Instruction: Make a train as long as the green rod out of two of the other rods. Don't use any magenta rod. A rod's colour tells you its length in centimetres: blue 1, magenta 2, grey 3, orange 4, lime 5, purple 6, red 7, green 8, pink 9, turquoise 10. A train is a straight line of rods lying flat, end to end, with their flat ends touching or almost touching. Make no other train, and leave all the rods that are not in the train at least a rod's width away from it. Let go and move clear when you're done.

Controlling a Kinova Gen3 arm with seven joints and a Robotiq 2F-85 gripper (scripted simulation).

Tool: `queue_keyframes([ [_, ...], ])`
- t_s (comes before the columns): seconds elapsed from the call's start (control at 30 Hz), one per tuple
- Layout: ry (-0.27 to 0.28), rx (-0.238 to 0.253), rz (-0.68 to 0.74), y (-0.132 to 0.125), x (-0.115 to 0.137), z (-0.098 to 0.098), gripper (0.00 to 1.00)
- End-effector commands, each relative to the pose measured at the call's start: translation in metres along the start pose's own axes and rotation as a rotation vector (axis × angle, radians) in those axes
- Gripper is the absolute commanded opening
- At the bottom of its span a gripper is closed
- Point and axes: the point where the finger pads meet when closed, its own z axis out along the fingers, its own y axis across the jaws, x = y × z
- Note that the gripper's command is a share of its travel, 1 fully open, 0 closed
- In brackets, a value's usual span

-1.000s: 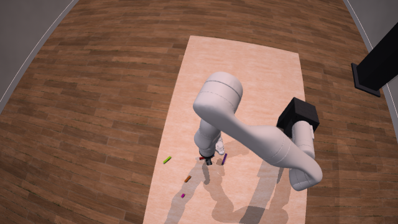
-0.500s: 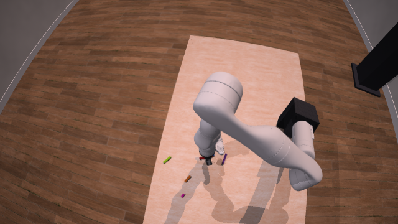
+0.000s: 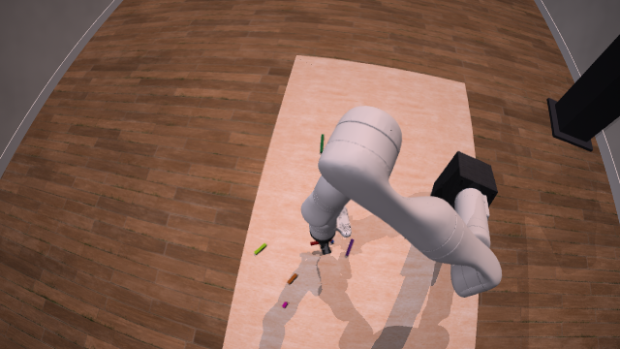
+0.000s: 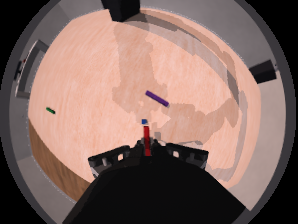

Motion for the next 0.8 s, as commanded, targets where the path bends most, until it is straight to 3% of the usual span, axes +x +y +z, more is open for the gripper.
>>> queue_keyframes([
  [0.0, -0.009, 0.009, 0.011, -0.001, -0.003, -0.027, 0.05],
  [0.23, -0.009, 0.009, 0.011, -0.001, -0.002, -0.054, 0.05],
  [0.77, -0.009, 0.009, 0.011, -0.001, -0.002, -0.055, 0.05],
])
